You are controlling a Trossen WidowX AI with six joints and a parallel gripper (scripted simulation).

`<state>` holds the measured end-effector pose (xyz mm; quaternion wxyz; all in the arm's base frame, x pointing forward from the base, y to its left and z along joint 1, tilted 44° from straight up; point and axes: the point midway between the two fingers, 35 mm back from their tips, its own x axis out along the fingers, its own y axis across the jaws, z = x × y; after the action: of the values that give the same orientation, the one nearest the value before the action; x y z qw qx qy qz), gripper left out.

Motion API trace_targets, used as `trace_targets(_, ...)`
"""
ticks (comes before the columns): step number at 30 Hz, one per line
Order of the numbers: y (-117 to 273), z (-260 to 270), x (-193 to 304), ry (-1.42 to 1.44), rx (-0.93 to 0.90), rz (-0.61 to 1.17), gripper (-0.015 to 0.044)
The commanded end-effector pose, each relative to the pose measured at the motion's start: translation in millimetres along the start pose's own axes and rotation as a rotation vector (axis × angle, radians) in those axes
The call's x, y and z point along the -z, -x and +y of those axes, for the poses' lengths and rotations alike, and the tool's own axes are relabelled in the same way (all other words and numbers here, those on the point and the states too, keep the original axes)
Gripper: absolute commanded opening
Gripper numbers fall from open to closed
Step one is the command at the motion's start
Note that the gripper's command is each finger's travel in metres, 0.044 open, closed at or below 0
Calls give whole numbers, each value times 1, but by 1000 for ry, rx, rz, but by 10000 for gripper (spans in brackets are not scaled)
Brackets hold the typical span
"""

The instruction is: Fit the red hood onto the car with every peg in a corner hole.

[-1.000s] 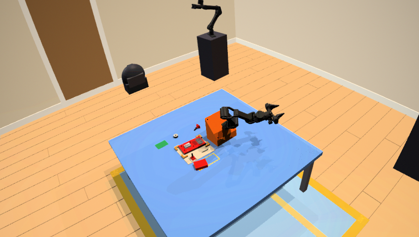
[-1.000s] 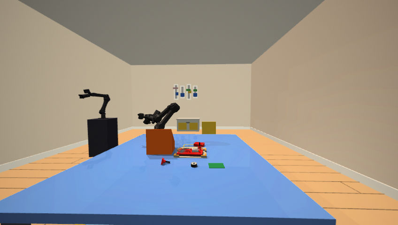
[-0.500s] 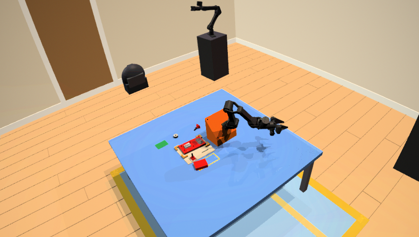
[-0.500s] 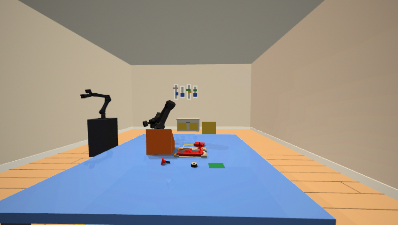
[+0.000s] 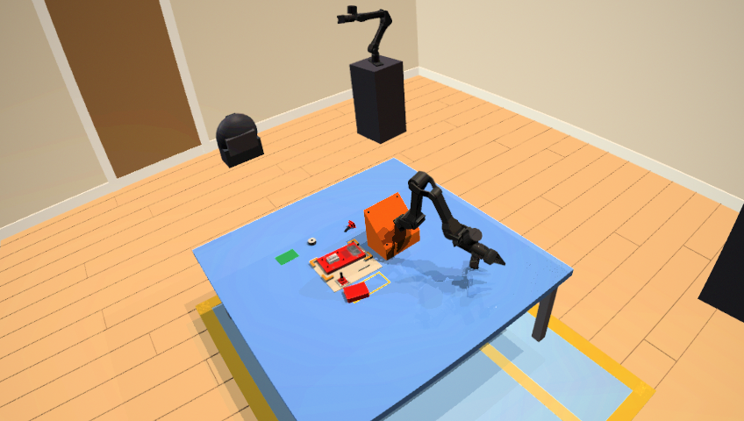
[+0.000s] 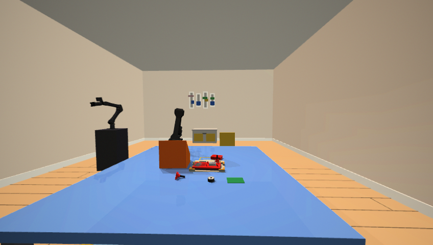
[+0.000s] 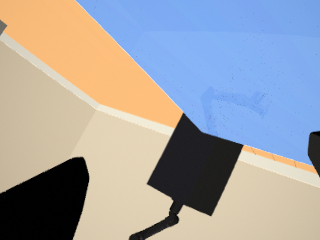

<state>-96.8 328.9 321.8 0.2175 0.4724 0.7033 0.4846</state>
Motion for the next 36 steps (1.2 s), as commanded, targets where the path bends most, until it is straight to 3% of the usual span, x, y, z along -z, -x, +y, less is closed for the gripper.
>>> trace_targets(1,2,16,-35,73,-10,-113,440)
trace_targets(18,63,79,-178,383,27,-583,440)
trace_targets(29,128,106,-245,652,235,-782,440)
trace_targets(36,174,98,-287,633,384,-865,440)
